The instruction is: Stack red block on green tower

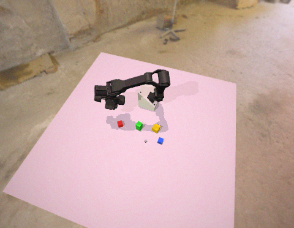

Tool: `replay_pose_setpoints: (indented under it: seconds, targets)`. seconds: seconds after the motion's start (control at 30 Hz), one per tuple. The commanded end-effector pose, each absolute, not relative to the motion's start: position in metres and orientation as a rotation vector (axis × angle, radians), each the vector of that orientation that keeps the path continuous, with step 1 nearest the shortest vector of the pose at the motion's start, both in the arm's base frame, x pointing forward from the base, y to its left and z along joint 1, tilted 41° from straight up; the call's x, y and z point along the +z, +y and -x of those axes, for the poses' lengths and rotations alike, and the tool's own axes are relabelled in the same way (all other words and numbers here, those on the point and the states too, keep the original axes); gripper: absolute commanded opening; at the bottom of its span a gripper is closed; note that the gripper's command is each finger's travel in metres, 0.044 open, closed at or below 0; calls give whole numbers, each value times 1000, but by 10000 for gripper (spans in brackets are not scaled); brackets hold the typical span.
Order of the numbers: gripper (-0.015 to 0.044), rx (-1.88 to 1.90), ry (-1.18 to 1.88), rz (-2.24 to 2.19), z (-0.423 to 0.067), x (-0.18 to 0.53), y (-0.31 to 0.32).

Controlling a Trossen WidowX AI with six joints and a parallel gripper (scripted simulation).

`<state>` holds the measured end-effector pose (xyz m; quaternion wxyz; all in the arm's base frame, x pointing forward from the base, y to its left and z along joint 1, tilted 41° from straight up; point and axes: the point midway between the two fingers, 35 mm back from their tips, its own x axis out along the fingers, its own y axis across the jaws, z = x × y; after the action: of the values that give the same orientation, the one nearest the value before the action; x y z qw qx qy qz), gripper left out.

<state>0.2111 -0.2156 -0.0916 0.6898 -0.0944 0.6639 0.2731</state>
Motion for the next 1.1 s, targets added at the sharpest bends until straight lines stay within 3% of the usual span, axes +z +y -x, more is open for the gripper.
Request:
replay_pose_setpoints:
  seconds: [0.0, 0.2, 1.07]
  targets:
    - [440, 813, 1374, 170, -235, -85, -179]
    - [440, 1087, 1197, 68, -263, -66, -118]
    - [440, 1095, 1190, 64, -260, -107, -76]
